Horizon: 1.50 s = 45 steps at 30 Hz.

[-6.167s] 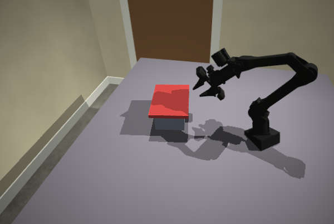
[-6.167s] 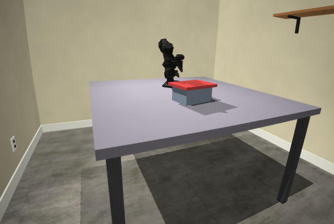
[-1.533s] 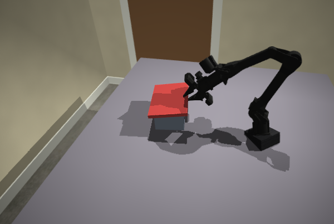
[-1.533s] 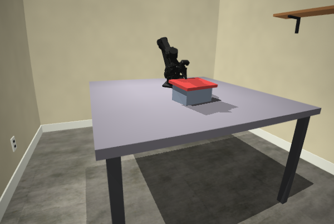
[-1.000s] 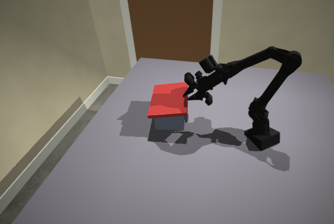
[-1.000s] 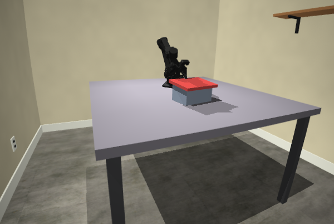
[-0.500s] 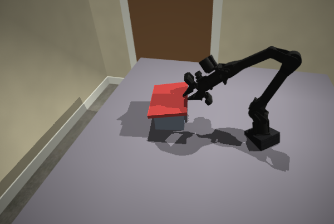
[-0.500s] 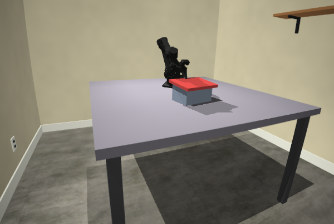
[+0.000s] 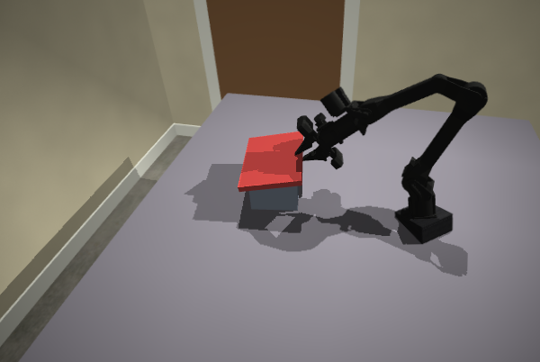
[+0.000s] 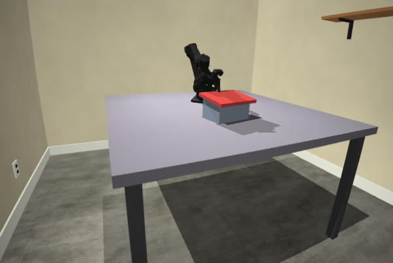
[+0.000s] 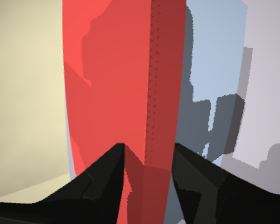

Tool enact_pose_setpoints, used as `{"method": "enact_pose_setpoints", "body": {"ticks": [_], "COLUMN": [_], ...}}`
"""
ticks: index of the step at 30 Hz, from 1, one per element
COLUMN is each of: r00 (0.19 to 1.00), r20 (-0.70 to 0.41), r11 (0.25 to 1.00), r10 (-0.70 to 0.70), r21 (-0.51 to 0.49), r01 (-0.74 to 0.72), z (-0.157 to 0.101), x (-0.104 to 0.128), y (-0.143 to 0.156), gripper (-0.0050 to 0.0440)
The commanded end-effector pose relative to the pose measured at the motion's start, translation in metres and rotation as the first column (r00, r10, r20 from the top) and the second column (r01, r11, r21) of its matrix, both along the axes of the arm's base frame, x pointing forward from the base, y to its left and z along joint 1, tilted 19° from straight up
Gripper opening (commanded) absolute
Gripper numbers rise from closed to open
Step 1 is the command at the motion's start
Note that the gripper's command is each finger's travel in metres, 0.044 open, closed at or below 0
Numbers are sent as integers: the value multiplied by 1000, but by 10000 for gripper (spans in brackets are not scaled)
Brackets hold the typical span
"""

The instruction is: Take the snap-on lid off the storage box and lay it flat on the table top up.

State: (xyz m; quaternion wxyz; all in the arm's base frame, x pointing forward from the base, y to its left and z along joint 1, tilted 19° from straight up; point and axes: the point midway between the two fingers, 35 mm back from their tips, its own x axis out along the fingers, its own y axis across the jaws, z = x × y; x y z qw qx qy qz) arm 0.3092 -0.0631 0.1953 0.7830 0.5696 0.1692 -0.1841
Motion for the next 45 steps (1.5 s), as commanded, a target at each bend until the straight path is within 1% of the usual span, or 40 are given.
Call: {"method": "enact_pose_setpoints", "body": {"ticks": [1, 14, 45], "r00": [1000, 1000, 1000], "r20": [-12, -13, -13], "r11": [1000, 1000, 1000], "r10": [-7, -7, -7], "r21": [5, 5, 5], "r01": [7, 7, 7], "z": [6, 20, 63], "x": [-1, 0, 9], "y": [2, 6, 20], "gripper": [-50, -50, -50]}}
